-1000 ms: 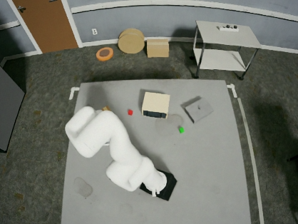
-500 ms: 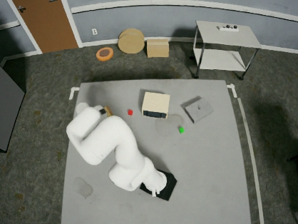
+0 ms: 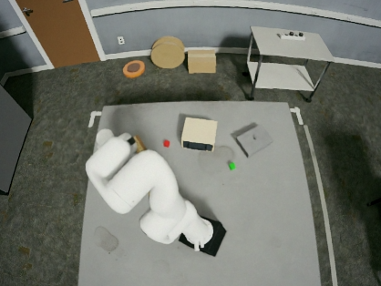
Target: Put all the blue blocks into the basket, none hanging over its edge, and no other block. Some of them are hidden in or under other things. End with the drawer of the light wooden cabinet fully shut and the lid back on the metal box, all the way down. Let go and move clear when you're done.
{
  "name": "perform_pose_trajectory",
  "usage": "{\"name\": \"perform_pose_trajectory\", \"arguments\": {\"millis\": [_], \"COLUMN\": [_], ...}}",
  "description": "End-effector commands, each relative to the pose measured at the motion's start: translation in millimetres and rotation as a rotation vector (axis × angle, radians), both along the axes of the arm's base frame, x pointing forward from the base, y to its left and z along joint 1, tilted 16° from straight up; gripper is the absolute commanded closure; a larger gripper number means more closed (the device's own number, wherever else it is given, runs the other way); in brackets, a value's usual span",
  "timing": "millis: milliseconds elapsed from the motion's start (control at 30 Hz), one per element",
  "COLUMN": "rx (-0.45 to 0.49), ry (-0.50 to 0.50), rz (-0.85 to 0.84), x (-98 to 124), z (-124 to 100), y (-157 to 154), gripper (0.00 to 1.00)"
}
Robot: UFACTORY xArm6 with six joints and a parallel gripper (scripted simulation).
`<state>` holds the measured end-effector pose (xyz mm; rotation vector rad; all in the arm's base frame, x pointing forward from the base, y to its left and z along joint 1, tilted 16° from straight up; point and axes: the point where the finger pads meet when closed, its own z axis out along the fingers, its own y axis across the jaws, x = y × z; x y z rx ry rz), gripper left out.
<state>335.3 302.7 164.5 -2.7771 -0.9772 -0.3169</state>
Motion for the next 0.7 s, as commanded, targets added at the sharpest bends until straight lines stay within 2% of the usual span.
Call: {"name": "perform_pose_trajectory", "arguments": {"millis": [0, 100, 200, 400, 600, 667], "rx": [-0.001, -0.003, -0.014, -0.047, -0.071, -0.071], "ry": [-0.005, -0.006, -0.011, -0.029, -0.058, -0.058], "rz": [0.009, 0.015, 0.046, 0.163, 0.325, 0.325], "x": [5.0, 7.8, 21.1, 63.8, 84.0, 84.0], "z": [0.9, 0.1, -3.9, -18.7, -30.7, -30.7], "y": [-3.9, -7.1, -23.2, -87.9, -147.1, -147.1], "gripper": [0.54, 0.54, 0.54, 0.54, 0.54, 0.54]}}
